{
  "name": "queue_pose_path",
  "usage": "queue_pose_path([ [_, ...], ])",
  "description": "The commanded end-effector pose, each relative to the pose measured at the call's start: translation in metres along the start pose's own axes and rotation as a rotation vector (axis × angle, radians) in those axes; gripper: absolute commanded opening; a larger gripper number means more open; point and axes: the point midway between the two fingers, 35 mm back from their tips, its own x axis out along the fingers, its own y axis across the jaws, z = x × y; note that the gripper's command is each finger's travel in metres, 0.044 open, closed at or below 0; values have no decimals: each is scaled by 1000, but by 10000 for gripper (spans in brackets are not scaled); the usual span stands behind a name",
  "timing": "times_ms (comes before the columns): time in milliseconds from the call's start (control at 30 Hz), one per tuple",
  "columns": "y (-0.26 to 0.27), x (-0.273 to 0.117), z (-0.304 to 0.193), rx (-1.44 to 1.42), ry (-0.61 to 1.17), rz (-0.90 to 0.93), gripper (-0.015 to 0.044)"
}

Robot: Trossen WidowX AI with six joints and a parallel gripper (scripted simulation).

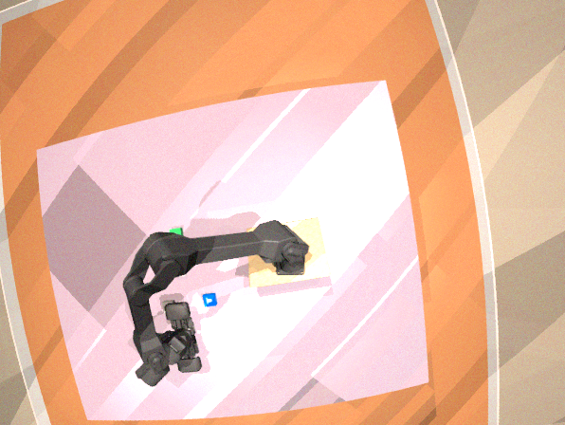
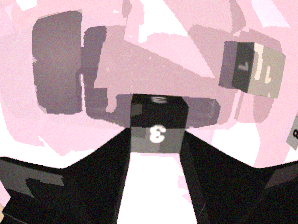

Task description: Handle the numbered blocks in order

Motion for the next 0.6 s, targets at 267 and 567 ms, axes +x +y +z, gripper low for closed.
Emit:
queue_pose_path([
  [267, 0, 0, 1, -6, -6, -4, 120],
  [567, 0, 0, 1, -6, -6, -4, 330],
])
